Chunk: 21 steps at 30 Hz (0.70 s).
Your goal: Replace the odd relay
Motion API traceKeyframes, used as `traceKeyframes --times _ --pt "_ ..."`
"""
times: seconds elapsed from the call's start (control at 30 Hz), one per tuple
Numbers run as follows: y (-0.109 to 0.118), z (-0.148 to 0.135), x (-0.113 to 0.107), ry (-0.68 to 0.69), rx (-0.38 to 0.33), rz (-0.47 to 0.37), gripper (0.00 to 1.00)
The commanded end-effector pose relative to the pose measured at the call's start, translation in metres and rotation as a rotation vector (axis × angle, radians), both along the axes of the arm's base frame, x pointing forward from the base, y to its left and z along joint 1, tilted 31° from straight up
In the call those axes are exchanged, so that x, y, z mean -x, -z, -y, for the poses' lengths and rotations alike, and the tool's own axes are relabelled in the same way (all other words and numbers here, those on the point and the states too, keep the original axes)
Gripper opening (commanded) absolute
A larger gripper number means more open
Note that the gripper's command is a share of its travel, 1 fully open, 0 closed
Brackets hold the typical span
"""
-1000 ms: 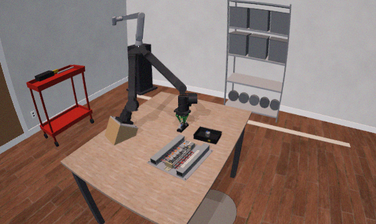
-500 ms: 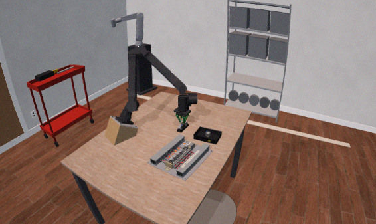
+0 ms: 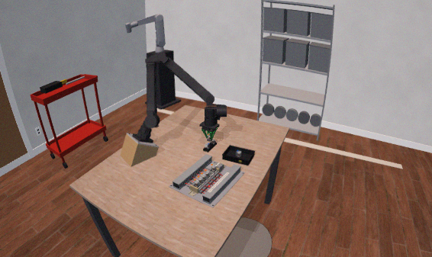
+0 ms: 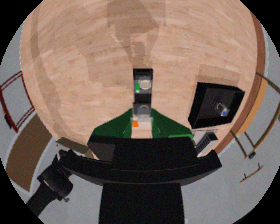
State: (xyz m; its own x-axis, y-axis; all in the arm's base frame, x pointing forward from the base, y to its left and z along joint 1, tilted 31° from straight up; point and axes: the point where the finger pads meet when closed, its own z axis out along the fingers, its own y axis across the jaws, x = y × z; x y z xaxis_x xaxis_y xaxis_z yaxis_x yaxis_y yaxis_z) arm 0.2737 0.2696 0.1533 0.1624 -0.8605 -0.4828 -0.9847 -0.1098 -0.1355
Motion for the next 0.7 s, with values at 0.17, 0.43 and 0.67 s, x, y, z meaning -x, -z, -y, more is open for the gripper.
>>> traceKeyframes --times 0.17,0.43,0.67 --pt "-0.052 0.011 -0.013 0.003 -0.039 0.06 0.0" --pt "-0.059 0.02 -0.011 0.003 -0.033 0.053 0.0" --pt "-0.064 0.022 -0.01 0.003 -0.033 0.055 0.0"
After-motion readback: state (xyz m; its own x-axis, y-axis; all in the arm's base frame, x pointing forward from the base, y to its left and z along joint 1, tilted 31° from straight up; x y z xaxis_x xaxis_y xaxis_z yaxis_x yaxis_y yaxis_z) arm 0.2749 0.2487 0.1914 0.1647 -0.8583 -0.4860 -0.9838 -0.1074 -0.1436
